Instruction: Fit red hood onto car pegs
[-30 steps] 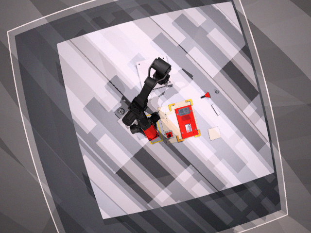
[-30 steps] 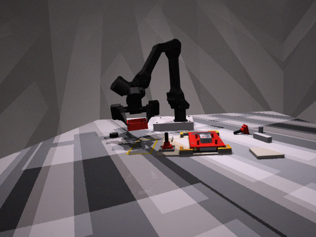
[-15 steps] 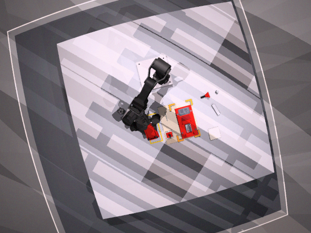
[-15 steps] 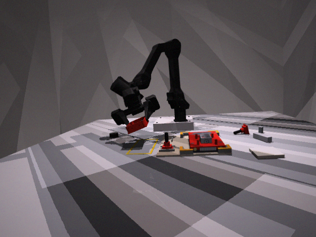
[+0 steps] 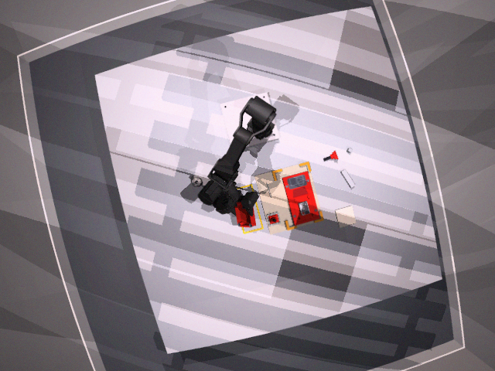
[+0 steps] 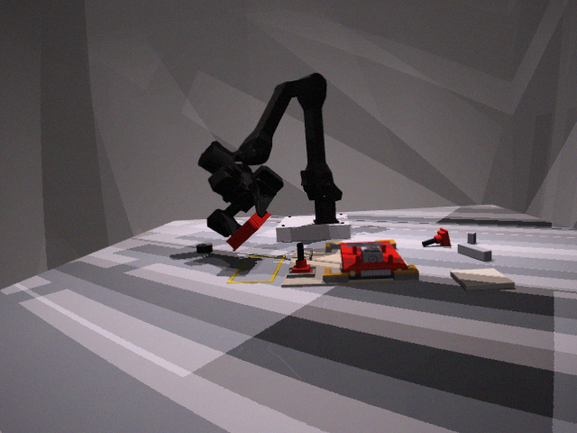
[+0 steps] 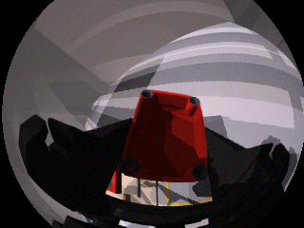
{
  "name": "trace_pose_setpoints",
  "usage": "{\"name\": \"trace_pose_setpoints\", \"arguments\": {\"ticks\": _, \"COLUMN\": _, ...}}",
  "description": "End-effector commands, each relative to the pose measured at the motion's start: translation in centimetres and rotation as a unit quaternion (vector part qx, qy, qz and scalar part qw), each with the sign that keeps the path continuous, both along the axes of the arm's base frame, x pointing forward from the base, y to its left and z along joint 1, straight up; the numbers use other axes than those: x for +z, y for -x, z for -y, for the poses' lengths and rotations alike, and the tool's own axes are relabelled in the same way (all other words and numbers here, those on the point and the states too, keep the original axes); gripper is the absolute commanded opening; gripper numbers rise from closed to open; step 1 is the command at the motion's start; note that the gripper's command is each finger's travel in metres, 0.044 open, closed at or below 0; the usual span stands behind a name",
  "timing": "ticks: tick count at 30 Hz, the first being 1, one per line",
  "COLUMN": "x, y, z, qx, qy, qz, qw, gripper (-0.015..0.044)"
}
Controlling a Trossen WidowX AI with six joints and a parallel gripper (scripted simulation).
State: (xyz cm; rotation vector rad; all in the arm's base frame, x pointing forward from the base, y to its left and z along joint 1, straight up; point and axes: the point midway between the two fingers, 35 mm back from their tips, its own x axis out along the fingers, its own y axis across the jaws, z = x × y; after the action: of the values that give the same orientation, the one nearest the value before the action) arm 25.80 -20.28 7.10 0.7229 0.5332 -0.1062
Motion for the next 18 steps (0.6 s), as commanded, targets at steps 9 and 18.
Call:
{"name": "trace_pose_setpoints", "arguments": {"ticks": 9, "x": 0.03, "y": -0.03, "z": 0.03, "qx": -0.08, "qy": -0.137, "qz": -0.013, "qw": 0.987, "gripper": 0.0}}
{"name": "trace_pose_setpoints", "arguments": {"ticks": 18, "x": 0.03, "y": -0.03, "z": 0.03, "qx": -0.141, "qy": -0.243, "qz": -0.023, "qw": 0.96, "gripper": 0.0}}
